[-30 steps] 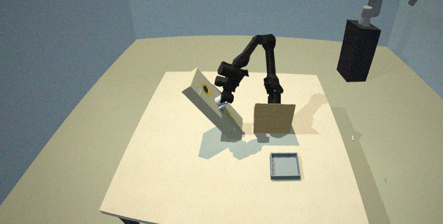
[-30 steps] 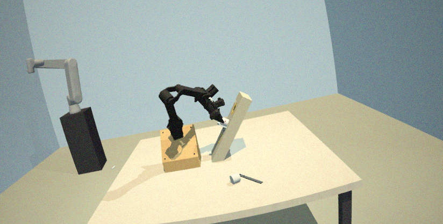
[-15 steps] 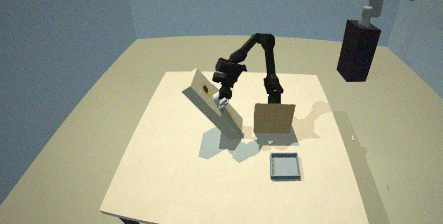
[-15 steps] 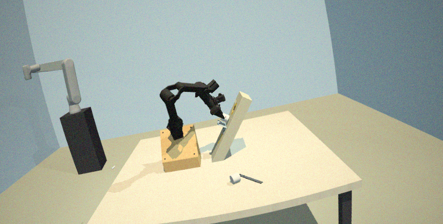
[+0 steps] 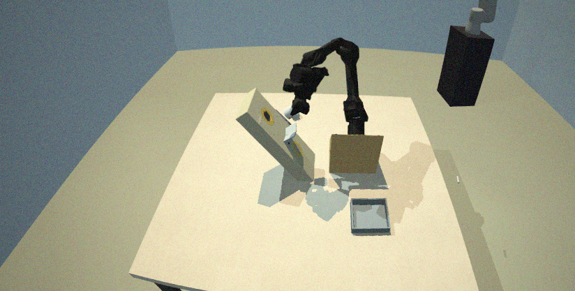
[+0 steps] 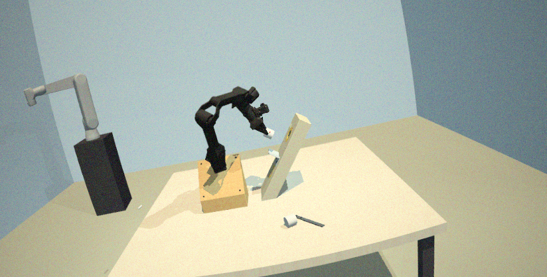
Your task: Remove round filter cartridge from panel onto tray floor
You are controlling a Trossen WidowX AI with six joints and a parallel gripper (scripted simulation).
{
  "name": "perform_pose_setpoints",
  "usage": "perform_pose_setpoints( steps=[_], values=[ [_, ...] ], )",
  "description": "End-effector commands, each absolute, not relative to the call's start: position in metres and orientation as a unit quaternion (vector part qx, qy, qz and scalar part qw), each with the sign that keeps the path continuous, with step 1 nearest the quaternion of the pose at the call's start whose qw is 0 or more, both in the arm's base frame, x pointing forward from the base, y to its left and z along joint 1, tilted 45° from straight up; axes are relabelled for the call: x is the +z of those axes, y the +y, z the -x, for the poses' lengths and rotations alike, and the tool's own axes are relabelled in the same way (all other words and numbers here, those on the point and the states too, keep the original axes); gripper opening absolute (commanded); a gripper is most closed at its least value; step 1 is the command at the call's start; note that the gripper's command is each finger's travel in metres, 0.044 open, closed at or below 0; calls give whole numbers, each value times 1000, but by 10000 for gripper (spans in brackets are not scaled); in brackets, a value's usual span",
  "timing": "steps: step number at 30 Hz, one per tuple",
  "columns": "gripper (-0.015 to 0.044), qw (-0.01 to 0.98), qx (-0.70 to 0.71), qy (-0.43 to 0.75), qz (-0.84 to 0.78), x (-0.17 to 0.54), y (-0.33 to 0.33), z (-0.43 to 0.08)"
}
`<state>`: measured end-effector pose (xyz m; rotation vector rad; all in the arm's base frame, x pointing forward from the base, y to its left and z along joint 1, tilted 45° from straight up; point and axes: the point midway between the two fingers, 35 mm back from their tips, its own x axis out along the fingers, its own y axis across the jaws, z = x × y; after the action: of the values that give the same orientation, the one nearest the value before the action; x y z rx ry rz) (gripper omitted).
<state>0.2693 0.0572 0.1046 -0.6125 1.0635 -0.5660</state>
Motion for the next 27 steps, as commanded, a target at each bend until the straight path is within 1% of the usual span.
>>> perform_pose_setpoints(
  steps=[1,19,22,27],
  values=[
    [0,783,-264,489,279,110,65,-268],
    [0,785,-263,488,277,45,115,-282],
    [0,780,-260,494,284,47,110,-280],
    [0,758,-175,539,322,15,137,-262]
  ],
)
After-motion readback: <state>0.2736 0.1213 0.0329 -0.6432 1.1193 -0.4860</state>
